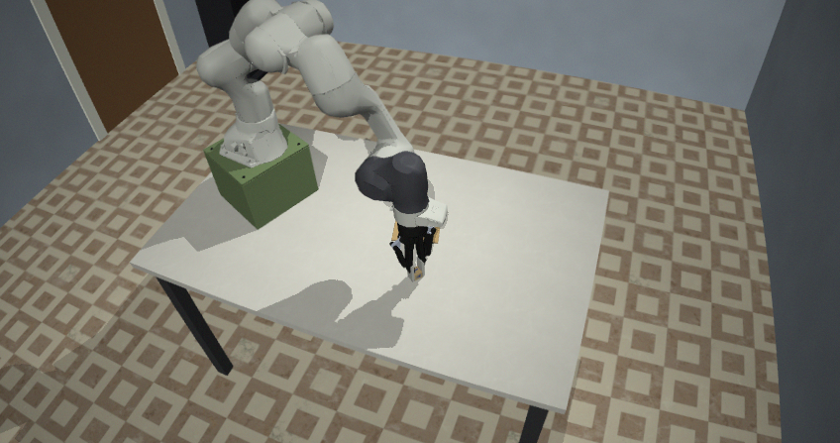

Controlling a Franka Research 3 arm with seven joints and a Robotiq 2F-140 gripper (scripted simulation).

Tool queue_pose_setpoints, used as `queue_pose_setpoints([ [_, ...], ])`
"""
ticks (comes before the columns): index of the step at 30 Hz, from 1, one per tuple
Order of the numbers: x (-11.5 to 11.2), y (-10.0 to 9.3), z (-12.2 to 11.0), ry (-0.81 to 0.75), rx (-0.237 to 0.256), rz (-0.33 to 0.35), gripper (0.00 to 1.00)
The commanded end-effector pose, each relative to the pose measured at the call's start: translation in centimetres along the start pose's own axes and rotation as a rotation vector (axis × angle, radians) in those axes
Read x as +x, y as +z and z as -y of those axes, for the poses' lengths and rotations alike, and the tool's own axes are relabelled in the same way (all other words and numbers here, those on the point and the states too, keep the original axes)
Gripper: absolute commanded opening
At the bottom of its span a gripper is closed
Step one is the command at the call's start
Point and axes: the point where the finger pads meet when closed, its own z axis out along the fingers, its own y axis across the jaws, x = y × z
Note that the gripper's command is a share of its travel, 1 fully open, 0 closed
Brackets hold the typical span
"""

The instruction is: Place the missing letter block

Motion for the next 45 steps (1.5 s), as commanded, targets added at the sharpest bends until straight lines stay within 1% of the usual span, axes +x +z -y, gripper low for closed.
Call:
queue_pose_setpoints([
  [1,0.1,-0.1,0.0,0.001,0.000,-0.002,0.13],
  [5,0.1,-1.4,0.0,0.001,0.000,-0.002,0.13],
  [9,0.0,-4.0,0.0,0.001,0.000,-0.002,0.13],
  [11,0.0,-4.0,0.0,0.001,0.000,-0.002,0.13],
  [16,0.0,-7.7,0.0,0.001,0.000,-0.002,0.13],
  [18,0.0,-8.8,0.0,0.001,0.000,-0.002,0.13],
  [20,0.0,-9.5,0.0,0.001,0.000,-0.002,0.13],
  [23,0.0,-9.9,0.0,0.001,0.000,-0.002,0.13],
  [33,0.0,-9.9,0.1,0.004,0.000,-0.002,0.13],
  [35,-0.9,-9.9,0.9,0.051,0.001,-0.002,0.13],
  [37,-2.9,-9.9,2.7,0.157,0.001,-0.001,0.13],
  [45,-3.8,-10.0,3.5,0.203,0.001,-0.001,0.13],
])
